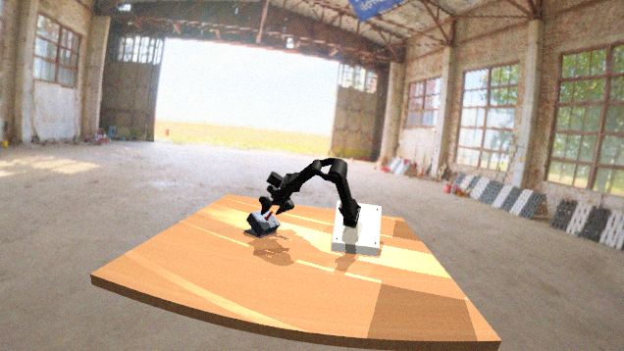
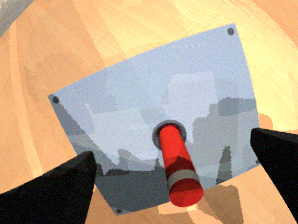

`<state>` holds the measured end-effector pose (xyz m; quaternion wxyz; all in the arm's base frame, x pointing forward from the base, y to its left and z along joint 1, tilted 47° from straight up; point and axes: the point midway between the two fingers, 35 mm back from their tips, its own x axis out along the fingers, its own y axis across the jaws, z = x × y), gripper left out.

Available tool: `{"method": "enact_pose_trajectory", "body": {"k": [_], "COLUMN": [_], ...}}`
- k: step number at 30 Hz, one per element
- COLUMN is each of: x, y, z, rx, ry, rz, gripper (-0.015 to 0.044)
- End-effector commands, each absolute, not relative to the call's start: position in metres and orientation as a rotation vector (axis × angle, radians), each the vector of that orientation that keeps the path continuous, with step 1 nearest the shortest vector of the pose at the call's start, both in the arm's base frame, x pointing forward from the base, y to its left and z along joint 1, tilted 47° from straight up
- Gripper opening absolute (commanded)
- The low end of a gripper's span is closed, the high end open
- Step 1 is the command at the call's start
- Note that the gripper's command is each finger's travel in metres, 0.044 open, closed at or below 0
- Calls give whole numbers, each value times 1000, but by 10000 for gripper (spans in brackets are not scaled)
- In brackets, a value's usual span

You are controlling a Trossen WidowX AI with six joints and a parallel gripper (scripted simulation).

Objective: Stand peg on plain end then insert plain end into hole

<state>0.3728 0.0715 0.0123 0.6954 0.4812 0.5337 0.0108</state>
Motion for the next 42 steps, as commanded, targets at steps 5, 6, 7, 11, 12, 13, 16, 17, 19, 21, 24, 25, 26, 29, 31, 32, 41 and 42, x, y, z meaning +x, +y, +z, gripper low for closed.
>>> {"method": "enact_pose_trajectory", "body": {"k": [5, 6, 7, 11, 12, 13, 16, 17, 19, 21, 24, 25, 26, 29, 31, 32, 41, 42], "x": [369, 368, 368, 366, 365, 365, 363, 362, 361, 360, 358, 357, 356, 354, 353, 352, 345, 344], "y": [65, 64, 63, 59, 58, 57, 54, 53, 50, 48, 45, 44, 43, 40, 38, 37, 27, 26], "z": [22, 23, 24, 29, 31, 32, 35, 37, 39, 42, 45, 47, 48, 52, 54, 56, 67, 68], "rx": [1073, 1073, 1073, 1072, 1072, 1072, 1072, 1071, 1071, 1071, 1071, 1071, 1071, 1071, 1071, 1071, 1072, 1072], "ry": [1192, 1192, 1192, 1191, 1191, 1191, 1191, 1191, 1191, 1191, 1191, 1190, 1190, 1190, 1190, 1190, 1188, 1188], "rz": [28, 28, 27, 26, 26, 25, 24, 24, 23, 23, 22, 21, 21, 20, 20, 19, 17, 17], "gripper": [440, 440, 440, 440, 440, 440, 440, 440, 440, 440, 440, 440, 440, 440, 440, 440, 440, 440]}}
